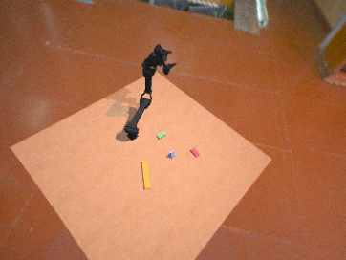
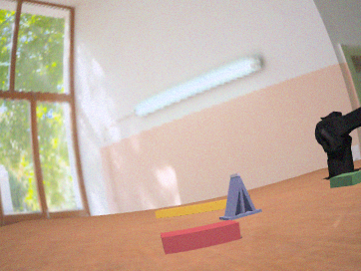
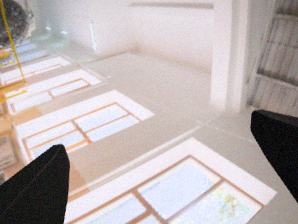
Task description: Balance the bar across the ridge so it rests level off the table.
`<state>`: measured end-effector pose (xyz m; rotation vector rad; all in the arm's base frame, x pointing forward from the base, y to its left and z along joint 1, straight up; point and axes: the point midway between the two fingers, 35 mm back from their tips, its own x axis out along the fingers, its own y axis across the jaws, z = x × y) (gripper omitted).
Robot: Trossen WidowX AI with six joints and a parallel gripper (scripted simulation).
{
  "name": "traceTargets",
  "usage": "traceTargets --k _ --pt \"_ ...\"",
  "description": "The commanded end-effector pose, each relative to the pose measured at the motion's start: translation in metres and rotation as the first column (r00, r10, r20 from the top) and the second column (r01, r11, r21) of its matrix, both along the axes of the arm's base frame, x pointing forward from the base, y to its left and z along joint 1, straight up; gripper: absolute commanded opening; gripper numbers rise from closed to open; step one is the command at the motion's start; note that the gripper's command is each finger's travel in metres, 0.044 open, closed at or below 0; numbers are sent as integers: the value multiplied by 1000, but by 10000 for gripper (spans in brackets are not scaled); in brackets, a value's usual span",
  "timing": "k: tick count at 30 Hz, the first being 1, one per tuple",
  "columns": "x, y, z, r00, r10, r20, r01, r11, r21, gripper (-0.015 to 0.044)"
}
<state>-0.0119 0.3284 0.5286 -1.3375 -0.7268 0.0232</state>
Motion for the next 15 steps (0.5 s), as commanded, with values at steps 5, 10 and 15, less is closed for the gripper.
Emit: traceTargets --k 5,10,15 --pt "3 -9 12 1000 18 12 -19 995 93 315" --pt "10 -51 39 999 50 1 -49 967 252 315" --pt "23 -99 60 997 73 -18 -59 914 401 315"
